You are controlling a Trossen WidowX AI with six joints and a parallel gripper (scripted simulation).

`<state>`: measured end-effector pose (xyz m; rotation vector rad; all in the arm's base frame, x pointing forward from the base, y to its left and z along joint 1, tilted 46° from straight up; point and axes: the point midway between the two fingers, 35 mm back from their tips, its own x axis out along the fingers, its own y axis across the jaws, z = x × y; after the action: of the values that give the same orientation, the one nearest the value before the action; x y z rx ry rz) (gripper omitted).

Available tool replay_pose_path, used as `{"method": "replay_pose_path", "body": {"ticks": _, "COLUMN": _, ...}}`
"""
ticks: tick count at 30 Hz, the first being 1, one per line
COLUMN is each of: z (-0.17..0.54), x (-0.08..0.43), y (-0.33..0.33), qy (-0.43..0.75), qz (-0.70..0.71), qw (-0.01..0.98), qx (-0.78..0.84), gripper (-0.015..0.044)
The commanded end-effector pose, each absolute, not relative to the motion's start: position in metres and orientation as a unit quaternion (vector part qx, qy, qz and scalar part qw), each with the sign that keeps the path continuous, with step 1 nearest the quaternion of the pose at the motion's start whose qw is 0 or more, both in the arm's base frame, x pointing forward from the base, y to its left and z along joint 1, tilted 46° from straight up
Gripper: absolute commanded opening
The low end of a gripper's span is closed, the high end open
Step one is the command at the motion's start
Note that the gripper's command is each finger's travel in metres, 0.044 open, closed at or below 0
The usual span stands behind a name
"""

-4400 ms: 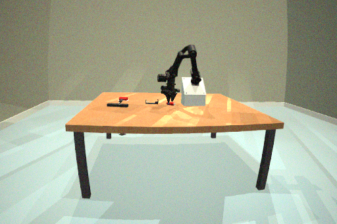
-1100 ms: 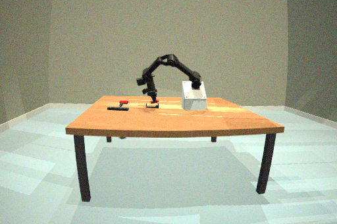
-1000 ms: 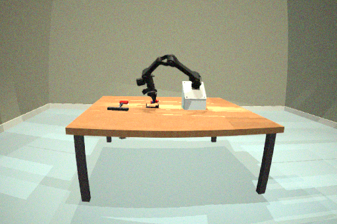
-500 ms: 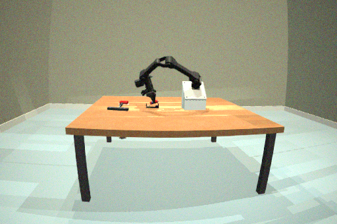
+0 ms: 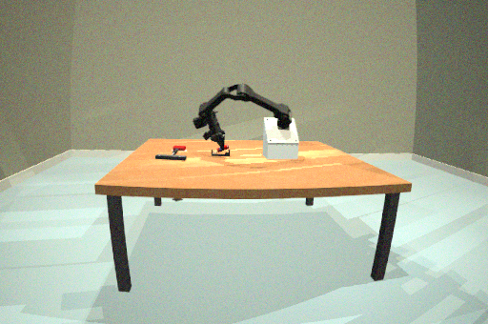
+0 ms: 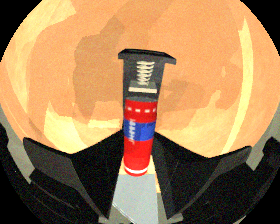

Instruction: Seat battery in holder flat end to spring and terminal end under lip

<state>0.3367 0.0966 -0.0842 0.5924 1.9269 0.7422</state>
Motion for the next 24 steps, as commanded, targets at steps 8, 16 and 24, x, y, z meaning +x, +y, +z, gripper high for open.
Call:
{"method": "replay_pose_path", "body": {"ticks": 8, "z": -0.0879, "x": 0.3387, "y": 0.0985, "qy": 0.801, "qz": 0.311, "qw": 0.456, "qx": 0.233, "gripper": 0.0080}}
{"method": "replay_pose_path", "body": {"ticks": 16, "z": -0.0892, "x": 0.3393, "y": 0.1003, "qy": 0.809, "qz": 0.315, "qw": 0.441, "qx": 0.227, "gripper": 0.0080}}
{"method": "replay_pose_path", "body": {"ticks": 24, "z": -0.0903, "x": 0.3395, "y": 0.1018, "qy": 0.816, "qz": 0.320, "qw": 0.427, "qx": 0.222, "gripper": 0.0080}}
